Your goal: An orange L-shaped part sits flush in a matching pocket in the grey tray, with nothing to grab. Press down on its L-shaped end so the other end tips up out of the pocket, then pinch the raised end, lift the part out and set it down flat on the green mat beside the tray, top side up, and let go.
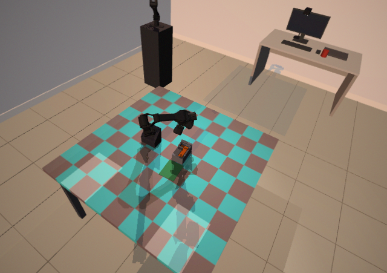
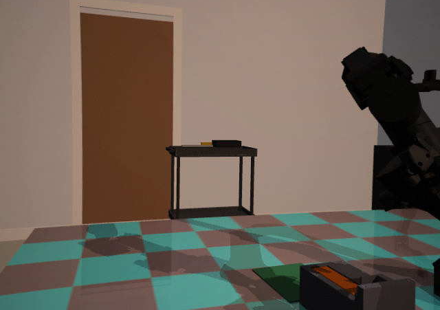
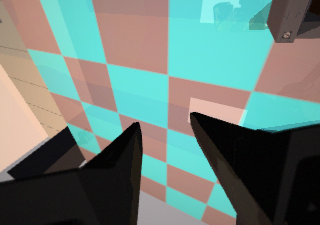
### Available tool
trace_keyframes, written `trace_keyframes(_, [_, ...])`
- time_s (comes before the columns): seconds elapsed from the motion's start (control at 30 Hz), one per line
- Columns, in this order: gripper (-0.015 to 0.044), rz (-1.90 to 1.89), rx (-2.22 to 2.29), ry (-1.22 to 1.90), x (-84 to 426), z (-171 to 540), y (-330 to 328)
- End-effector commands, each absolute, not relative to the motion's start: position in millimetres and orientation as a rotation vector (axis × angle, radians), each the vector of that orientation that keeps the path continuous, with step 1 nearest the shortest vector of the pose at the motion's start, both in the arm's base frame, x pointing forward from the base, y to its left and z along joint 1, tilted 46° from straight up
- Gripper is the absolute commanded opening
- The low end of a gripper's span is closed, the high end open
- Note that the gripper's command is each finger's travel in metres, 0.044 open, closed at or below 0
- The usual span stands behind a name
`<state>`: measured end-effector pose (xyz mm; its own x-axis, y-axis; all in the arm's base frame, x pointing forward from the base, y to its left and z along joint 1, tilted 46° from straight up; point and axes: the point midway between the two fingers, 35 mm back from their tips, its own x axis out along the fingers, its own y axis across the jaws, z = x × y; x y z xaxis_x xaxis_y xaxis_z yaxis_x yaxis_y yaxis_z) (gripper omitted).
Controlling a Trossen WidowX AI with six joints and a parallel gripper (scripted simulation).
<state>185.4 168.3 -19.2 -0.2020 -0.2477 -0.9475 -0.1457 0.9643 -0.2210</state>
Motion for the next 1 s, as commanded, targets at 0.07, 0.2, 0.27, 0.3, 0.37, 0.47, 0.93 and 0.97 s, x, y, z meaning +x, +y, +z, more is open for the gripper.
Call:
trace_keyframes(0.07, [0.018,-0.506,-0.701,1.449,267,6,125])
trace_keyframes(0.2, [0.018,-0.51,-0.707,1.443,269,7,125])
trace_keyframes(0.27, [0.018,-0.51,-0.707,1.443,269,7,125])
trace_keyframes(0.3, [0.018,-0.51,-0.707,1.443,269,7,125])
trace_keyframes(0.37, [0.018,-0.51,-0.707,1.443,269,7,125])
trace_keyframes(0.47, [0.018,-0.51,-0.707,1.443,270,1,120])
trace_keyframes(0.93, [0.018,-0.513,-0.709,1.441,275,-47,71])
trace_keyframes(0.97, [0.018,-0.513,-0.709,1.441,275,-47,70])
